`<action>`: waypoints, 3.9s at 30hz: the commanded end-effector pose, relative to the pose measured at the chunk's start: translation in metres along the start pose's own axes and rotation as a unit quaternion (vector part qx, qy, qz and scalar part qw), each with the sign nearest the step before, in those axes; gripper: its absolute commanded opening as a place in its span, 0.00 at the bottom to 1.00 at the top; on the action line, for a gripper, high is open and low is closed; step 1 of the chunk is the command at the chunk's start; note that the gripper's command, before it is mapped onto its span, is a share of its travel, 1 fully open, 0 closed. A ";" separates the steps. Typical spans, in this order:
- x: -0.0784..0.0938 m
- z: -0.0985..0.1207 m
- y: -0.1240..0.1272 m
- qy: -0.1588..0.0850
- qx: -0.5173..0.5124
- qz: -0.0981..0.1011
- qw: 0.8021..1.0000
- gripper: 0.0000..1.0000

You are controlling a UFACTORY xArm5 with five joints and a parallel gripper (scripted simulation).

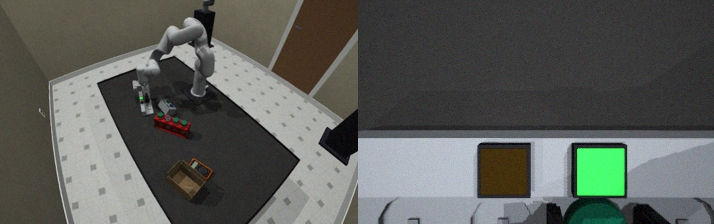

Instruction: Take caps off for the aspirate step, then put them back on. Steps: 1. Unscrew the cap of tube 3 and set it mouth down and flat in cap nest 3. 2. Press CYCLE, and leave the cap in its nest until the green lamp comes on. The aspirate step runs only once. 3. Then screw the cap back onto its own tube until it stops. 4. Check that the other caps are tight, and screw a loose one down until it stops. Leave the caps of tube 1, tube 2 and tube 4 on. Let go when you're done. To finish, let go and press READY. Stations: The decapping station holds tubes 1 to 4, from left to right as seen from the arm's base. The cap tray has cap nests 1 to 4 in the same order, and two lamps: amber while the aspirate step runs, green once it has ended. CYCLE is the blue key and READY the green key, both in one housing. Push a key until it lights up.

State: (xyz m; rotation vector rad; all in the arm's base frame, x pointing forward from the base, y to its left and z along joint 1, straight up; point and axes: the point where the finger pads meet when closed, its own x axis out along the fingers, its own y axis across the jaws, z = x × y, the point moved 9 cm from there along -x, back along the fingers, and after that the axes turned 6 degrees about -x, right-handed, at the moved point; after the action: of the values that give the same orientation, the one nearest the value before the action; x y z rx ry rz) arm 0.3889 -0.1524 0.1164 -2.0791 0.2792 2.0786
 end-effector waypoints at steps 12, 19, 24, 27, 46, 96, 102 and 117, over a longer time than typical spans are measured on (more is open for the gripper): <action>0.000 -0.001 0.000 0.002 0.000 0.000 1.000 0.00; 0.000 -0.001 0.000 0.002 0.000 0.000 1.000 0.00; -0.010 -0.001 0.000 0.002 0.000 0.000 1.000 0.00; -0.025 -0.001 0.000 0.002 0.000 0.000 1.000 0.00; -0.110 -0.001 0.000 0.002 0.000 0.000 1.000 0.00; -0.139 0.061 -0.256 0.002 0.085 -0.001 0.996 0.00; -0.139 0.071 -0.295 0.002 0.085 -0.002 0.996 0.00; -0.121 0.071 -0.295 0.002 0.085 -0.002 0.996 0.00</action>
State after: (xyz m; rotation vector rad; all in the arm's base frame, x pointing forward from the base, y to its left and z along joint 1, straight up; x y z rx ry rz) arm 0.3975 0.1501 0.2458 -1.9792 0.4404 1.9779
